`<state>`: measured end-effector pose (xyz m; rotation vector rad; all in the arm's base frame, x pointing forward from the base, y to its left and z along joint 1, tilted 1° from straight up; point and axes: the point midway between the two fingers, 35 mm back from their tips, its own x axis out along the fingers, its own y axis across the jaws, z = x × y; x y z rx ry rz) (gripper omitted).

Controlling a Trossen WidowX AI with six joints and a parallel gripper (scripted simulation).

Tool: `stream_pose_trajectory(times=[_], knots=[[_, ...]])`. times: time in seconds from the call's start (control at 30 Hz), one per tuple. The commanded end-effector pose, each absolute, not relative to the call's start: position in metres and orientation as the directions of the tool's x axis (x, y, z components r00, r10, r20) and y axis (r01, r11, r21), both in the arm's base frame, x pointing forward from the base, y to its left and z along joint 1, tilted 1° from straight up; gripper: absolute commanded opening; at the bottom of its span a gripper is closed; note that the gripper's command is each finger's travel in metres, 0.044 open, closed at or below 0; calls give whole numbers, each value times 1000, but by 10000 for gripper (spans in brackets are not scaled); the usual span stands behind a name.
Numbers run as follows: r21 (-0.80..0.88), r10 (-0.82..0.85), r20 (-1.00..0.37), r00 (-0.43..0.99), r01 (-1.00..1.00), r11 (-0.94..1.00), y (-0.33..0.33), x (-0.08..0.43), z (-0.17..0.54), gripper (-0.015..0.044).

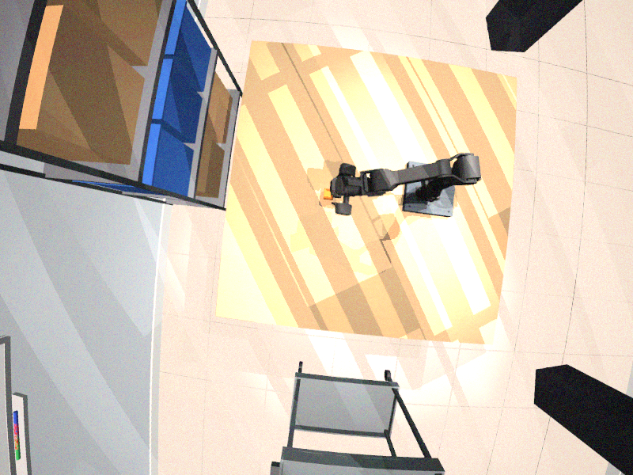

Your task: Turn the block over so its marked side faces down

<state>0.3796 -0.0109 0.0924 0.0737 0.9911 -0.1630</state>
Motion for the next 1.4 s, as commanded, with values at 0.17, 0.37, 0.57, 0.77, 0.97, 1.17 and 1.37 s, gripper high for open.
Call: stream_pose_trajectory(times=[0.17, 0.37, 0.57, 0.77, 0.97, 1.17, 1.37], knots=[[-9, -81, -900, 429, 167, 986, -11, 388, 102, 440], [-9, -53, -961, 270, 163, 987, -14, 403, 109, 440], [-6, -24, -994, 104, 169, 986, -15, 411, 116, 440], [-5, -12, -999, 35, 172, 985, -16, 412, 119, 440], [-5, -12, -999, 35, 172, 985, -16, 413, 111, 440], [-5, -12, -999, 35, 172, 985, -16, 413, 84, 440], [-5, -12, -999, 35, 172, 985, -16, 412, 79, 440]])
